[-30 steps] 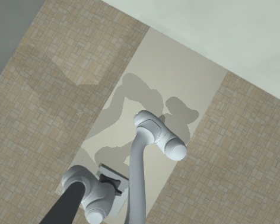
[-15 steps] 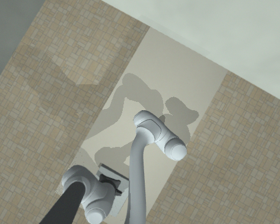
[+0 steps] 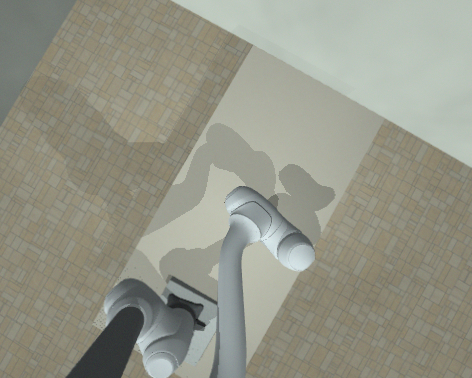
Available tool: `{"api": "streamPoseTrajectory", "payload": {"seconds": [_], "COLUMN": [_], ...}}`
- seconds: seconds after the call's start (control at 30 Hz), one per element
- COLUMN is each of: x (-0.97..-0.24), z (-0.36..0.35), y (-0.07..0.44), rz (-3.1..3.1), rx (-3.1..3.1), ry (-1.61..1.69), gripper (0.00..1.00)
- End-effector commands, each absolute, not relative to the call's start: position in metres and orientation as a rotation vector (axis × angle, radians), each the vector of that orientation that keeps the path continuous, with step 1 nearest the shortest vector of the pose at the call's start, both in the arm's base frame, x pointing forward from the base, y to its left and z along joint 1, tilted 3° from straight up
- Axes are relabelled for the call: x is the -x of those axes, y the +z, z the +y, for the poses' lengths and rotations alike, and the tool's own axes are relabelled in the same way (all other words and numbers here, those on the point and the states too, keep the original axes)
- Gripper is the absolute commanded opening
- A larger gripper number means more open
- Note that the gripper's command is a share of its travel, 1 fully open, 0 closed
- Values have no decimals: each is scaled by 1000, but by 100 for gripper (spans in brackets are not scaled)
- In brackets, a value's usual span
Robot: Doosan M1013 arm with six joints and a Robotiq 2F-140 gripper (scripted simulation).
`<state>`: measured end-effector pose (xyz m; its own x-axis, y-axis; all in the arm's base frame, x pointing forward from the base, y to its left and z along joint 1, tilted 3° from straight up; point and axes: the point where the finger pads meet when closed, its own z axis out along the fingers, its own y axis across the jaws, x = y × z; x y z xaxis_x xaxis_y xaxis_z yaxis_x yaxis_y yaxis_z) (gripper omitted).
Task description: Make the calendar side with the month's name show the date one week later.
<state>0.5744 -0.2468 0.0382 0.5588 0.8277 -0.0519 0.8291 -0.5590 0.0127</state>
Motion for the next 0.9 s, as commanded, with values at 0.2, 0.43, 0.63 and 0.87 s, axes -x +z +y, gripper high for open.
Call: {"api": "streamPoseTrajectory", "payload": {"seconds": [0.2, 0.43, 0.63, 0.87], "x": [-574, -574, -574, -574], "z": [-247, -247, -247, -247], "y": [38, 38, 38, 30], "rz": [1458, 1458, 1458, 1458], "rx": [-2742, -2742, -2742, -2742], "ry": [-62, -62, -62, -62], "gripper": [36, 36, 36, 36]}}
